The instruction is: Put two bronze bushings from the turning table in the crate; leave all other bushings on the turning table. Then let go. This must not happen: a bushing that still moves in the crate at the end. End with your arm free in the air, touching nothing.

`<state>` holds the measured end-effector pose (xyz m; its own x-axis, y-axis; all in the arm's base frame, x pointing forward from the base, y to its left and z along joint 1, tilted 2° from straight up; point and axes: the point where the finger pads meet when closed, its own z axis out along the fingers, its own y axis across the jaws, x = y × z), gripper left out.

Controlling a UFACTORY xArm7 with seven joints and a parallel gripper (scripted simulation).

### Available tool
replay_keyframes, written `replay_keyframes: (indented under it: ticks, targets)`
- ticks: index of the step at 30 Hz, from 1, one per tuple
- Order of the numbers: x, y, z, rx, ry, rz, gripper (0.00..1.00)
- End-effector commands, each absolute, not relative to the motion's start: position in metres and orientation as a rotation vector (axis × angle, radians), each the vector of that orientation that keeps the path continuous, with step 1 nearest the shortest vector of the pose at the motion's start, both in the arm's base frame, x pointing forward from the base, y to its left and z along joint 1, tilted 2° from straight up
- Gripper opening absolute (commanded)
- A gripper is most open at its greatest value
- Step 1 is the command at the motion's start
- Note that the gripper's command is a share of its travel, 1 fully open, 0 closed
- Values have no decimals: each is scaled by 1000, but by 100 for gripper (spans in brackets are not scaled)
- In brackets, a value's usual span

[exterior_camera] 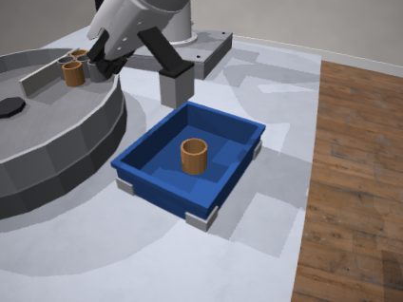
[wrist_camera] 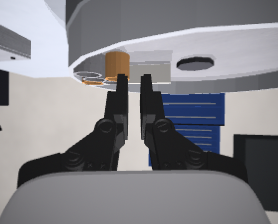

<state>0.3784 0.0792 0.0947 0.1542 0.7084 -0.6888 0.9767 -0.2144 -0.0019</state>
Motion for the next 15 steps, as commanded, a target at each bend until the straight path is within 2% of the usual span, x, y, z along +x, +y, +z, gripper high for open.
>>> replay_keyframes:
  ticks: [1,15]
  targets:
    - [368,40,99,1994,1617,-760,10]
    - [343,-48,103,1993,1619,-755,10]
